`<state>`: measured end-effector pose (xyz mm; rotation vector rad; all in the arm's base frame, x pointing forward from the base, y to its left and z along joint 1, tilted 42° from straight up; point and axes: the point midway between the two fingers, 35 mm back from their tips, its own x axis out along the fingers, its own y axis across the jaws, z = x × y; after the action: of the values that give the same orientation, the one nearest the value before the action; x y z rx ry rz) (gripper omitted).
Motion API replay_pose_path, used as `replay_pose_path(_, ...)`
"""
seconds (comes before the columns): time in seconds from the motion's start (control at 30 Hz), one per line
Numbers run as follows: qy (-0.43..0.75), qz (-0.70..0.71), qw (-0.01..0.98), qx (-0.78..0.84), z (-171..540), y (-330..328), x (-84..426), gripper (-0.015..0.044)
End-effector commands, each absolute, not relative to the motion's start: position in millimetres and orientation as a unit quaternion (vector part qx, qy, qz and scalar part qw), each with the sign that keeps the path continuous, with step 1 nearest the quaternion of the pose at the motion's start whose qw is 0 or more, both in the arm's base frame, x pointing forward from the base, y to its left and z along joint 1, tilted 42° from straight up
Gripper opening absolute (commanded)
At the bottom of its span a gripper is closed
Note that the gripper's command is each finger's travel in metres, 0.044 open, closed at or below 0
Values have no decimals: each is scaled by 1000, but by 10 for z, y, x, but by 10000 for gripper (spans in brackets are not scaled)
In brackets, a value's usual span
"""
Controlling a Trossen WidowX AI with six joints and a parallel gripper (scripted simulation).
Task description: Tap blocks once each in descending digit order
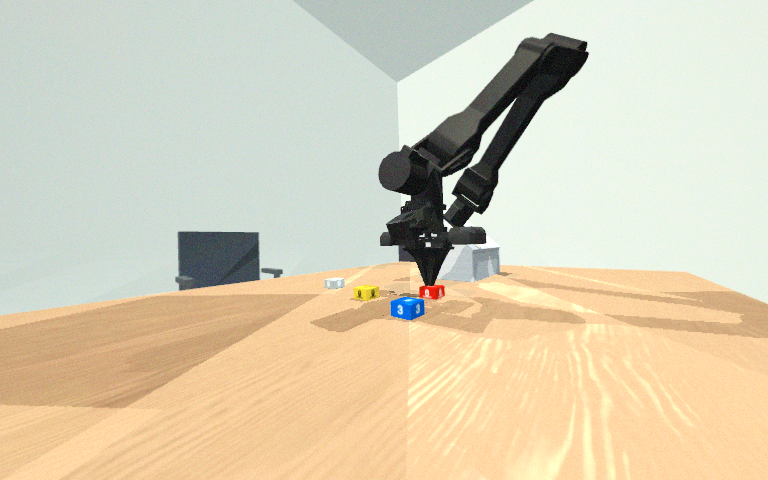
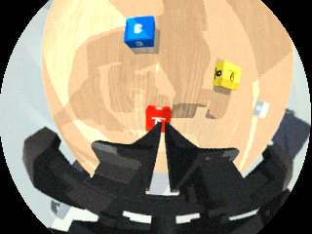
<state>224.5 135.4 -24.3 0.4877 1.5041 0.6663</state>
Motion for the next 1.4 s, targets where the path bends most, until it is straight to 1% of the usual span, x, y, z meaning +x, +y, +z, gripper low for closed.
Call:
replay_pose_path(0.0, 664, 294, 652, 216, -258, 1372, 2234, 20)
replay_pose_path(0.13, 664, 294, 653, 216, -54, 1183, 2255, 20)
replay_pose_path(0.3, 664, 293, 653, 215, 33, 1095, 2278, 20)
replay_pose_path(0.47, 665, 292, 653, 214, 539, 638, 2307, 20)
replay_pose_path(0.63, 665, 293, 653, 214, 567, 623, 2323, 20)
replay_pose_path(1.0, 662, 294, 655, 214, 799, 942, 3451, 20)
replay_pose_path(1.17, 662, 295, 655, 213, 754, 1018, 3518, 20)
replay_pose_path(1.37, 661, 296, 655, 214, 254, 1477, 3481, 20)
